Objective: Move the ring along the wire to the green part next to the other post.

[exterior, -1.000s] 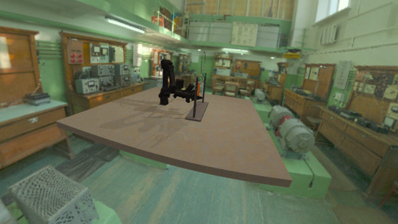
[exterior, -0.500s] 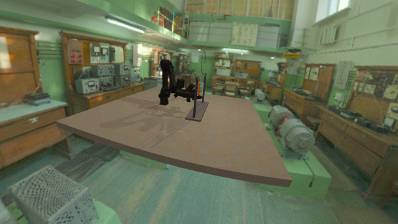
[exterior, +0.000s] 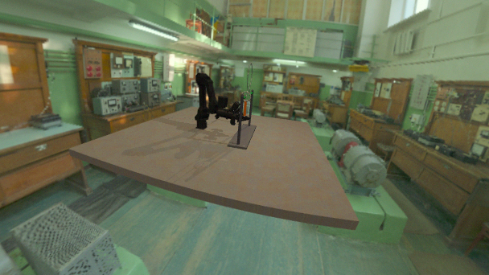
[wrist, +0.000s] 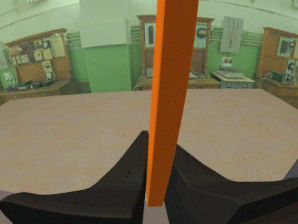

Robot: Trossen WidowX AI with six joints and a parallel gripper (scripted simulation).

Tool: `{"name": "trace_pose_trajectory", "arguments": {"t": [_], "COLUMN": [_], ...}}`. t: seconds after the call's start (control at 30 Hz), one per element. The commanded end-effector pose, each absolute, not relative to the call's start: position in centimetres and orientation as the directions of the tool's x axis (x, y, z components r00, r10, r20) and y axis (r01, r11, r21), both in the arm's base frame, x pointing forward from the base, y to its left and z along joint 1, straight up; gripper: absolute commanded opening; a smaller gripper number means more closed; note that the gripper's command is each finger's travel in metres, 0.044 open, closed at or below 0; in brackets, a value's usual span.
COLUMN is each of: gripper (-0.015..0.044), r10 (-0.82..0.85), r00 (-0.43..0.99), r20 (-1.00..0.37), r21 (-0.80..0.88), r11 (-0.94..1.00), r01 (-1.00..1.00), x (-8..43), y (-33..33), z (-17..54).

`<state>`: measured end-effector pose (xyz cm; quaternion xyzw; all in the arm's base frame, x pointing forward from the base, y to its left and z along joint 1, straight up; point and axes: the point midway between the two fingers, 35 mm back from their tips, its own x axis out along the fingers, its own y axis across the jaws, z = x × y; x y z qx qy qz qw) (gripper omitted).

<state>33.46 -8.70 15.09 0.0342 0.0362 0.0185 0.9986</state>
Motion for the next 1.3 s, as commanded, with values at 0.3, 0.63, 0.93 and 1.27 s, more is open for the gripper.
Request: {"name": "trace_pose_trajectory", "arguments": {"t": [0.3, 0.63, 0.93, 1.27], "gripper": [-0.0150, -0.0150, -0.0150, -0.0150], "r10": [0.053, 0.076, 0.141, 0.224], "r00": [0.996, 0.994, 0.978, 0.951], "r20": [-0.070, -0.080, -0.152, -0.213], "r21": [0.264, 0.432, 0.557, 0.668], "r11": [0.964, 0.901, 0.830, 0.744], "r01": [-0.033, -0.034, -0.034, -0.026], "x": [33.2, 32.9, 31.6, 30.1], "y": [-4.8, -1.8, 0.2, 2.0], "z": [15.6, 16.7, 18.1, 19.7]}}
